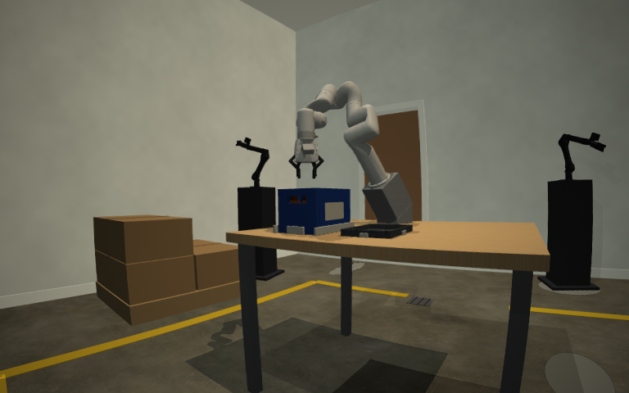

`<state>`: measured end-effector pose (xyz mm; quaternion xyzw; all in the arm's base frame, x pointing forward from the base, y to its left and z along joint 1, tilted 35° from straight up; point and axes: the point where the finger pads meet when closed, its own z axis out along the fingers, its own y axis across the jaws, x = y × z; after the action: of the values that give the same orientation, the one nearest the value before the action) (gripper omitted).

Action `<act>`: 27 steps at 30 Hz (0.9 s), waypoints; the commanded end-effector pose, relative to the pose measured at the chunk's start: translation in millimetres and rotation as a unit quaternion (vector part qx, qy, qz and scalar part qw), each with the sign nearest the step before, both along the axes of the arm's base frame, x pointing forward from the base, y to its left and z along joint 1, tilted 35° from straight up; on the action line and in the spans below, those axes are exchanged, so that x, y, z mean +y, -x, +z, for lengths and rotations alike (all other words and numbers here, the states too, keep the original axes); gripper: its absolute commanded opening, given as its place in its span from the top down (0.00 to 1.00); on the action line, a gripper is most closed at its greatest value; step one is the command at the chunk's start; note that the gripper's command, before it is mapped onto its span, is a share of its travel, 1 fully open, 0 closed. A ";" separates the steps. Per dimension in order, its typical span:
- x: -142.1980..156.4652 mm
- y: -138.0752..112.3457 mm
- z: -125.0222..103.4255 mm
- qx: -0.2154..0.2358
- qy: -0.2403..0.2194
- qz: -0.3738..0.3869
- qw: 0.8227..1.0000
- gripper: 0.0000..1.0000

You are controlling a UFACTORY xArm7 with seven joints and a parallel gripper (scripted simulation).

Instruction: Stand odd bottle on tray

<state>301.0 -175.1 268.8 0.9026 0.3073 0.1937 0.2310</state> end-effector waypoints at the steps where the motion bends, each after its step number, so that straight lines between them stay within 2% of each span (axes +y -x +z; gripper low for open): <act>1: 0.4 0.9 2.9 -0.001 0.001 0.000 1.000 0.35; 7: 1.0 1.8 4.4 -0.001 0.001 0.000 1.000 0.35; 8: 1.0 1.8 4.4 -0.001 0.001 0.000 1.000 1.00; 27: 1.0 1.8 4.4 -0.001 0.001 0.000 1.000 1.00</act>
<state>298.8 -173.8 271.7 0.9027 0.3074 0.1934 0.2308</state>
